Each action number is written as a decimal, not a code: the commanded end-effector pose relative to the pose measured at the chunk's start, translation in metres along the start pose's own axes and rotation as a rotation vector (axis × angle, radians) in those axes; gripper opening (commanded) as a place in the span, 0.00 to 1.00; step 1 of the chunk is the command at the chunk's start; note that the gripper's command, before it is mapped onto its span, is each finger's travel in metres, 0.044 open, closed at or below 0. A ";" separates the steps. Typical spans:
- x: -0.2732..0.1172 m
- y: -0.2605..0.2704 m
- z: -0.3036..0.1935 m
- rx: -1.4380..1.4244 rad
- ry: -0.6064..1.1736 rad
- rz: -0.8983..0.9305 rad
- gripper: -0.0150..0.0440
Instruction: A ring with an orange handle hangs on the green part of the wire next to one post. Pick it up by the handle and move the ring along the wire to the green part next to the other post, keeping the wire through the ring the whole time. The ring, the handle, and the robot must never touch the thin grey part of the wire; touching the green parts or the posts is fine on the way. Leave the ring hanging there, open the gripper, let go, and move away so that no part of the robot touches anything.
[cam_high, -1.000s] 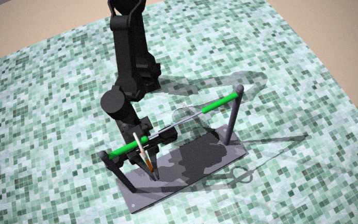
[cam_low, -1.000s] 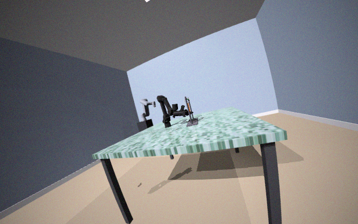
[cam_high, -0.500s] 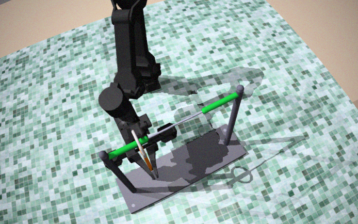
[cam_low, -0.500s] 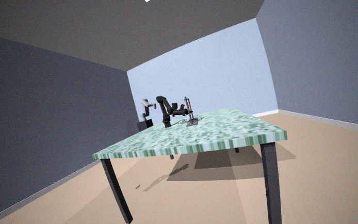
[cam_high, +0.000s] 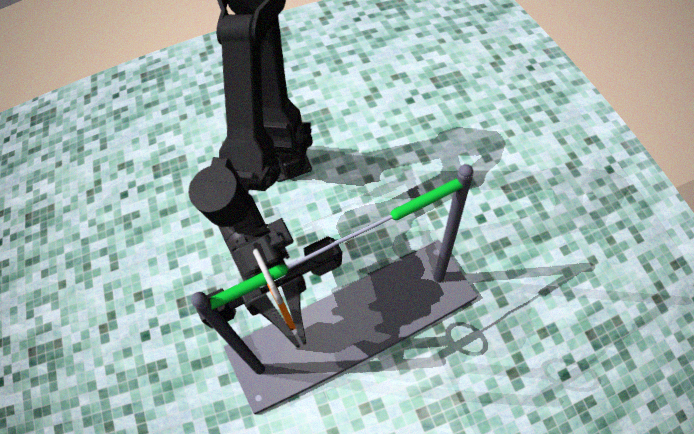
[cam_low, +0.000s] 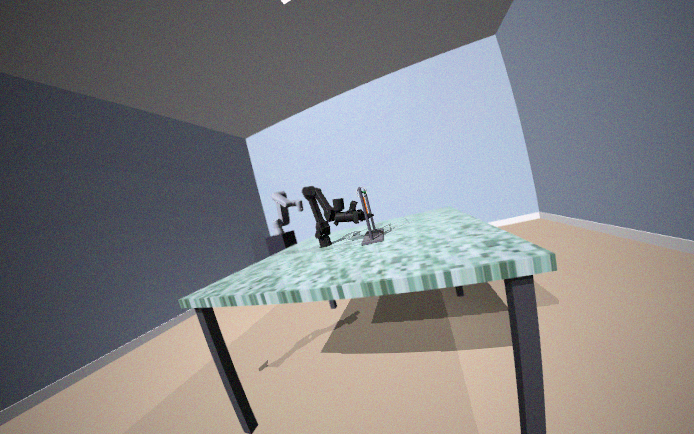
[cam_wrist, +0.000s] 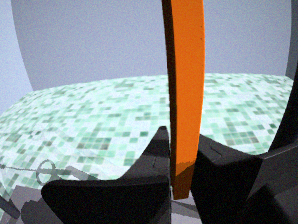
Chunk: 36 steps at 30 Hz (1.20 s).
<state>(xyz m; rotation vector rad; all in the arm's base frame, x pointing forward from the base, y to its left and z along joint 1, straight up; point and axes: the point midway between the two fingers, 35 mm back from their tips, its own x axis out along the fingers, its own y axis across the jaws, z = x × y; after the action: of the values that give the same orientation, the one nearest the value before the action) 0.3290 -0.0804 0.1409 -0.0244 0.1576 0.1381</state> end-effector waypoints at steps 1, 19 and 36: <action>0.000 0.000 0.001 -0.005 -0.003 0.005 0.00; 0.000 0.000 0.001 -0.005 -0.003 0.005 0.00; 0.001 0.013 0.002 -0.004 -0.001 0.015 0.00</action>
<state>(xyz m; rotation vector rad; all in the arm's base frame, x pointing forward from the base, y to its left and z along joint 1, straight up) 0.3297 -0.0719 0.1449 -0.0342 0.1485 0.1532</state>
